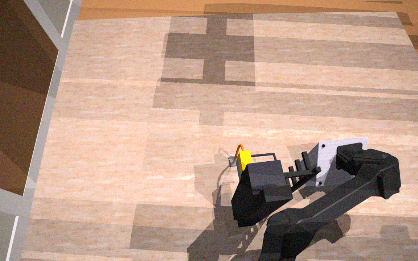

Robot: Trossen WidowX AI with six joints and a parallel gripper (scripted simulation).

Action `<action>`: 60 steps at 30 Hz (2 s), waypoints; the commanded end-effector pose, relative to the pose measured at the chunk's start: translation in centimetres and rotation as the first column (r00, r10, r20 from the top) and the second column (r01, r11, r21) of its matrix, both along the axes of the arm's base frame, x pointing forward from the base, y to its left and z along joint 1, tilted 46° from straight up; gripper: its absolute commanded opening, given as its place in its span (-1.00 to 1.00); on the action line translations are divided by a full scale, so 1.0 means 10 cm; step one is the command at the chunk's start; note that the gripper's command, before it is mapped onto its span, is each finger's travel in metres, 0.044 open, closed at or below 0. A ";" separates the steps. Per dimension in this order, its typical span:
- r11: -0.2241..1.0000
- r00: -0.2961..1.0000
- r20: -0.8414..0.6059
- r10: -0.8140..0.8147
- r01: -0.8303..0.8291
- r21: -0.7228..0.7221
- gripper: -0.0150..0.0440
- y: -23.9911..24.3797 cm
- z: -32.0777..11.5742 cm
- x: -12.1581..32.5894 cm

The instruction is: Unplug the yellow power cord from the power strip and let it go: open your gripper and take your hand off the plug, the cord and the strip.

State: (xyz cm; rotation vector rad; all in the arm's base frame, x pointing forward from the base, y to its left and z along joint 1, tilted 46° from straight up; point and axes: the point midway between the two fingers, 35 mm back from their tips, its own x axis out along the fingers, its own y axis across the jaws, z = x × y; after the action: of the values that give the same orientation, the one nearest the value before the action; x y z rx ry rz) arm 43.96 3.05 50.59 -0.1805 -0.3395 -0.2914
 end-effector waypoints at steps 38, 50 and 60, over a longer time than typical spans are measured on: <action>0.905 0.461 0.853 -0.245 -0.207 0.372 0.05 -1.41 1.79 -4.33; 0.590 0.453 0.678 -0.579 -0.341 0.732 0.05 -3.11 0.87 -4.62; 0.232 0.597 0.417 -0.685 -0.364 0.902 0.05 -3.97 -0.14 -4.09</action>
State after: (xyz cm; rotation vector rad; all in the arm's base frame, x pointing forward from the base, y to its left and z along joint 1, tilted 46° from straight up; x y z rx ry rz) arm 0.67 -34.30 52.86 1.2150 -1.1097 -0.7821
